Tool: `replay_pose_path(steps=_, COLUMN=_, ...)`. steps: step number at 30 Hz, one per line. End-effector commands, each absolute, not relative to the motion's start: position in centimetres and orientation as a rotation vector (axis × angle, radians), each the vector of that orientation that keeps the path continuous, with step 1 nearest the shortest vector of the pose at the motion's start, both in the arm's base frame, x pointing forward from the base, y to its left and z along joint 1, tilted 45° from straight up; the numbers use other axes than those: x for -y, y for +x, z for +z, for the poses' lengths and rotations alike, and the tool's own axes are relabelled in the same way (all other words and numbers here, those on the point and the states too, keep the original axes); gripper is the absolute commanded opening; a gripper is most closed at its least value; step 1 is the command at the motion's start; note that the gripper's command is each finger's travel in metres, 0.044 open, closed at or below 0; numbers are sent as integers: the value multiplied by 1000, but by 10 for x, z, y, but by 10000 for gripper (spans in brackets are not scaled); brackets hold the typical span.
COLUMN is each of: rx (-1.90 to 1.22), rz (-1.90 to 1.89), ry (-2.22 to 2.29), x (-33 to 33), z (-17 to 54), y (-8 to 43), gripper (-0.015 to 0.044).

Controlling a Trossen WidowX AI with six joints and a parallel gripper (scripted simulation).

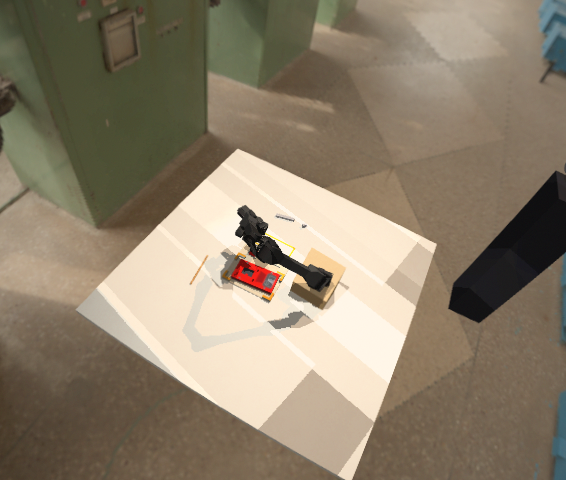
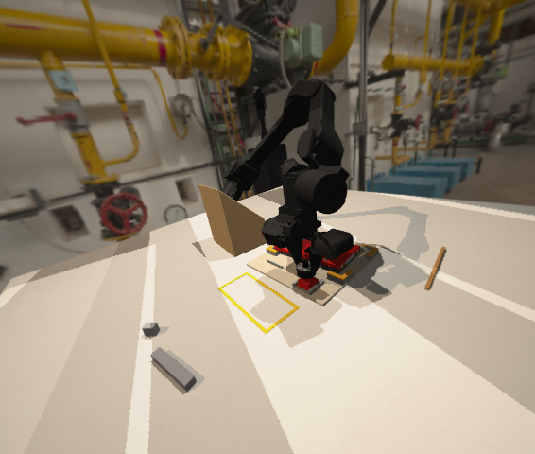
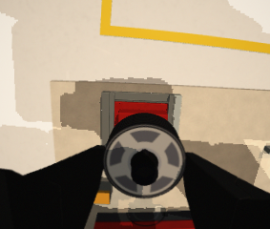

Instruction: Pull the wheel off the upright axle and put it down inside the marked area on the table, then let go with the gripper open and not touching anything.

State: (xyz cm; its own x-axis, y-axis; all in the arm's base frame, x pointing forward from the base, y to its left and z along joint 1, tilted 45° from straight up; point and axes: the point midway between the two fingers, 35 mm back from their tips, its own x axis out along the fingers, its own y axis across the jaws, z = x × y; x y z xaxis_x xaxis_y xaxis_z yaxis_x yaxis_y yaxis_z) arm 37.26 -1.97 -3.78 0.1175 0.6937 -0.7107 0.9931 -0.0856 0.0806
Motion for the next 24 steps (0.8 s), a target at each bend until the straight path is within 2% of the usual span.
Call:
replay_pose_path(steps=1, rx=-1614, rz=-707, ry=1865, x=32, z=-29, y=370, gripper=0)
replay_pose_path(steps=24, rx=-1613, rz=-707, ry=1868, x=37, z=-23, y=369, gripper=0)
